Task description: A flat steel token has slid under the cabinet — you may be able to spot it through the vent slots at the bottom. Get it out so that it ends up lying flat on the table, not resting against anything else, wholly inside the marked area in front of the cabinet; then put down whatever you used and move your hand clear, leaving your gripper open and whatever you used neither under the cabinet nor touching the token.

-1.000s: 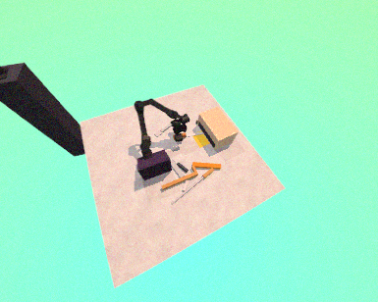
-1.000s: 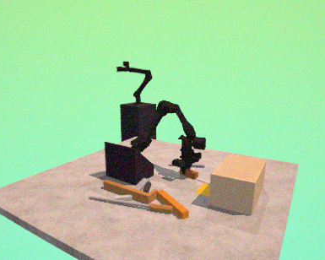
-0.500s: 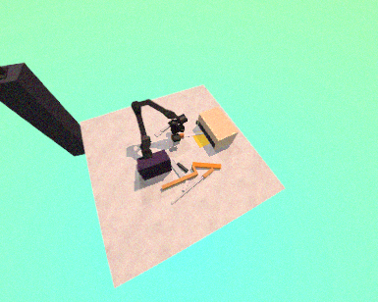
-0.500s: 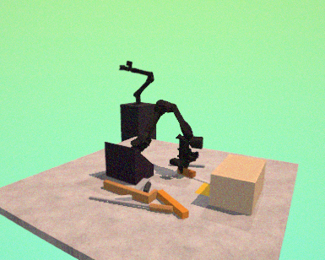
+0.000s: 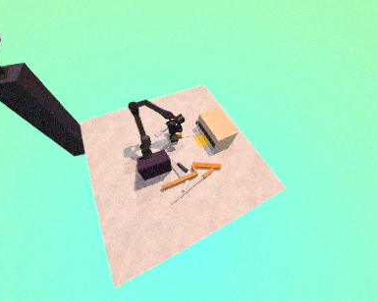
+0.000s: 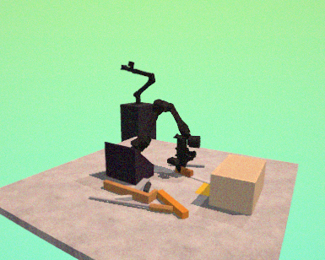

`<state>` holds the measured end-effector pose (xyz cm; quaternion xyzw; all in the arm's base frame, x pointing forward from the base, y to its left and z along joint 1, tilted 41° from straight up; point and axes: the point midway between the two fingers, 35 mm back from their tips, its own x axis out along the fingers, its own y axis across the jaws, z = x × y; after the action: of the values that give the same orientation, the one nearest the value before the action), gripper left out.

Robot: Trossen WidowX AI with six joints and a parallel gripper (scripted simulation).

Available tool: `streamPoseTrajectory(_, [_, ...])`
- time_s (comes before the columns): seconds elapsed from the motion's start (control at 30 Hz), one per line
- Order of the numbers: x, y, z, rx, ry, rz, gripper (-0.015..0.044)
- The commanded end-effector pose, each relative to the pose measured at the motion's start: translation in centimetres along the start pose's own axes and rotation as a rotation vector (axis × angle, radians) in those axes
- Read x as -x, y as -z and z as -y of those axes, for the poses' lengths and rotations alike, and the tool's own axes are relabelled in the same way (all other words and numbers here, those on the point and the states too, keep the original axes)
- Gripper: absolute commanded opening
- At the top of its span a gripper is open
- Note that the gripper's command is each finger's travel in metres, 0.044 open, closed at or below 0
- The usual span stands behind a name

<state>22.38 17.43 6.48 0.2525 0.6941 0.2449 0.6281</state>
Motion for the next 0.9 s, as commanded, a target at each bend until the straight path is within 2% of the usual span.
streamPoseTrajectory(0.0, [-0.1,0.7,0.0,-0.001,0.001,-0.002,0.0000])
streamPoseTrajectory(0.87, [0.0,2.2,0.3,0.016,0.001,-0.001,0.0000])
